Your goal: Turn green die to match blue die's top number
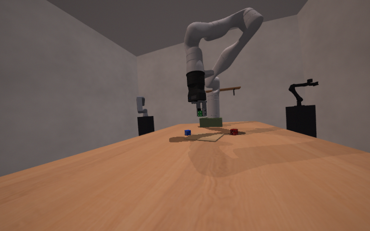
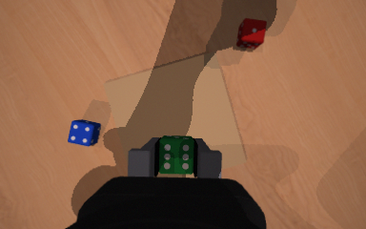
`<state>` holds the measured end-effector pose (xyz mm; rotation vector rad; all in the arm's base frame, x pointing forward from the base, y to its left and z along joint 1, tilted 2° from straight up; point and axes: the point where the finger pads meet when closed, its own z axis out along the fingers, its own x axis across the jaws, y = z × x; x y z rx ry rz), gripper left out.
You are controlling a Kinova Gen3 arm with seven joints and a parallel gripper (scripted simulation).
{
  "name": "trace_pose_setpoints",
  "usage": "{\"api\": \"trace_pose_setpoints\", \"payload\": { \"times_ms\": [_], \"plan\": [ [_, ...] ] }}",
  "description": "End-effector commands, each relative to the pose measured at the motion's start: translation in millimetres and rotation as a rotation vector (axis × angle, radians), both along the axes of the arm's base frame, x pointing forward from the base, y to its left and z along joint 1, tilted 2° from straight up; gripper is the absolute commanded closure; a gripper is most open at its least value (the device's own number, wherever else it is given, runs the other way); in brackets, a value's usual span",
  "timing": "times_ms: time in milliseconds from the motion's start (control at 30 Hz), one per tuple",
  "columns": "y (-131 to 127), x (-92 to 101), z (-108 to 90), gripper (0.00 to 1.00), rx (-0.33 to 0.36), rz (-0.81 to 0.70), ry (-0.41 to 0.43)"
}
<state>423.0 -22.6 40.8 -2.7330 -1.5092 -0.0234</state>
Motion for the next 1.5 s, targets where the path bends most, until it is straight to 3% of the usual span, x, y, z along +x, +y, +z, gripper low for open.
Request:
{"api": "trace_pose_setpoints", "payload": {
  "times_ms": [0,267,467,633,700,967,1200,1267,1467],
  "plan": [
    [-2,6.3,1.7,0.51,-0.005,0.002,-0.013],
    [-8,28.6,5.8,0.51,-0.025,0.006,-0.057],
    [-18,64.4,14.3,0.51,-0.056,0.013,-0.13],
    [-28,105.4,27.0,0.51,-0.09,0.021,-0.213],
    [-28,105.4,27.0,0.51,-0.09,0.021,-0.213],
    [-44,191.4,64.6,0.51,-0.157,0.035,-0.395],
    [-51,282.0,121.8,0.51,-0.221,0.05,-0.601],
    [-51,282.0,121.8,0.51,-0.221,0.05,-0.601],
    [-46,363.3,192.6,0.51,-0.268,0.064,-0.81]
  ]
}}
